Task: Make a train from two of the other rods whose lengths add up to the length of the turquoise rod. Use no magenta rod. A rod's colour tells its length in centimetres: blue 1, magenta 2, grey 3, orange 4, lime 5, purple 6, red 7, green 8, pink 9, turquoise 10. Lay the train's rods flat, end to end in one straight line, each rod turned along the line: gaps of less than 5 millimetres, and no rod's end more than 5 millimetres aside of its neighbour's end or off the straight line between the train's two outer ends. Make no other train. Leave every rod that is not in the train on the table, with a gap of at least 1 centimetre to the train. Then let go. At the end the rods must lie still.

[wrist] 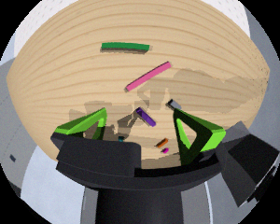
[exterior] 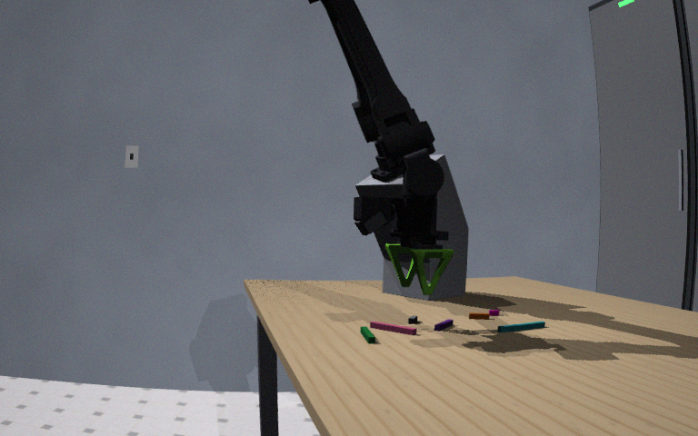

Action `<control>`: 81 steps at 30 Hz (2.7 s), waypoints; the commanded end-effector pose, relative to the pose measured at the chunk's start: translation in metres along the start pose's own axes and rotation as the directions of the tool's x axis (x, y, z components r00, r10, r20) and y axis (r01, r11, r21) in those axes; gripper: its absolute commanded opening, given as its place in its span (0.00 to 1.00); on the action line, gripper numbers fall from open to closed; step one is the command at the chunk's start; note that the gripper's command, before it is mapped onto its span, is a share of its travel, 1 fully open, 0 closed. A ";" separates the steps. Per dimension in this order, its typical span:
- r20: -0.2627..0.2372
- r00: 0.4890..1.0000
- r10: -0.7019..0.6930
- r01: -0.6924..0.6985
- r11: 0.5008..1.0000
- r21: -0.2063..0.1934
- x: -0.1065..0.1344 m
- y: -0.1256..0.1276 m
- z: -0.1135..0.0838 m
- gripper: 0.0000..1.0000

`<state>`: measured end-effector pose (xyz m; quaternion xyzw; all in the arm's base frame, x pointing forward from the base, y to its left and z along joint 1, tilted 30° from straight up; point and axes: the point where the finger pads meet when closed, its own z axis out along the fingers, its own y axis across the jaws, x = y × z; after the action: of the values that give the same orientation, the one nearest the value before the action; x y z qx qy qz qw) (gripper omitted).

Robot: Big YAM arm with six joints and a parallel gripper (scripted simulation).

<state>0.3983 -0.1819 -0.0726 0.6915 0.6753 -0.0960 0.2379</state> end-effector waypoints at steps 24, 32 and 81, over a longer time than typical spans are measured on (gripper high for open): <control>0.004 1.000 0.011 -0.010 1.000 -0.026 -0.001 0.010 -0.006 1.00; 0.004 1.000 0.011 -0.010 1.000 -0.026 -0.001 0.010 -0.006 1.00; 0.004 1.000 -0.001 0.001 1.000 -0.007 -0.041 0.004 -0.001 1.00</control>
<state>0.3953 -0.2148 -0.0536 0.6921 0.6741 -0.0949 0.2400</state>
